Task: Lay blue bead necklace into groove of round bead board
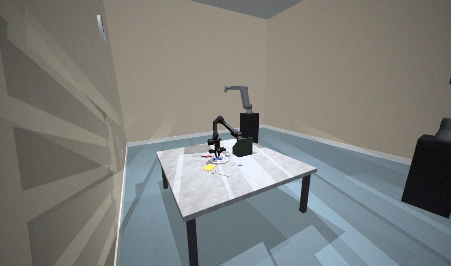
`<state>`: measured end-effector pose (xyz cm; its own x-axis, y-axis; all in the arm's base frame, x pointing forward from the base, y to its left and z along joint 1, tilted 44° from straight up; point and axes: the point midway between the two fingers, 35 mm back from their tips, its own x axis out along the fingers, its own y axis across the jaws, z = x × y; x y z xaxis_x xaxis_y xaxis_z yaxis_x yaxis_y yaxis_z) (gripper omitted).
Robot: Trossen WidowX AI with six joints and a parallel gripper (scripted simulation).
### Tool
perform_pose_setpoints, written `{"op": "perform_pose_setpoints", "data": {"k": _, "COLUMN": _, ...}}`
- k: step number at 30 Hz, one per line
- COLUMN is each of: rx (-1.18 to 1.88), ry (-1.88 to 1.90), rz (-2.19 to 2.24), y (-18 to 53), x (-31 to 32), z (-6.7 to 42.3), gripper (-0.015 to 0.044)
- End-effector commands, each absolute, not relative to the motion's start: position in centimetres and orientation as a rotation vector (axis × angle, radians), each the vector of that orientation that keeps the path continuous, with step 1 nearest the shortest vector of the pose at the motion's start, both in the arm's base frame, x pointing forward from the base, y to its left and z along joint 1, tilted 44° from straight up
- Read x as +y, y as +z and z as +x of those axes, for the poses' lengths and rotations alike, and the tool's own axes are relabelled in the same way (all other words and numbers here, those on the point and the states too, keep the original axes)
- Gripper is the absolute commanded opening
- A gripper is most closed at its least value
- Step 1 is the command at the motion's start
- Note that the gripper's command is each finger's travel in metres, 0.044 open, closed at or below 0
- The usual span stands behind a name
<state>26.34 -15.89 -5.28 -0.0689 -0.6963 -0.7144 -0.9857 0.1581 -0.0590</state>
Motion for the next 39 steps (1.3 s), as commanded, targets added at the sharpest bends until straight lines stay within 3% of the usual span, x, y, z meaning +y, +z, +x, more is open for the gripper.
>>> {"op": "perform_pose_setpoints", "data": {"k": 1, "rx": 1.829, "ry": 0.609, "rz": -1.599, "y": -5.3, "x": -15.9, "z": 26.4, "gripper": 0.0067}}
{"op": "perform_pose_setpoints", "data": {"k": 4, "rx": 1.829, "ry": 0.609, "rz": -1.599, "y": -5.3, "x": -15.9, "z": 26.4, "gripper": 0.0}}
{"op": "perform_pose_setpoints", "data": {"k": 39, "rx": 1.83, "ry": 0.621, "rz": -1.598, "y": -4.4, "x": -15.8, "z": 25.2, "gripper": 0.0}}
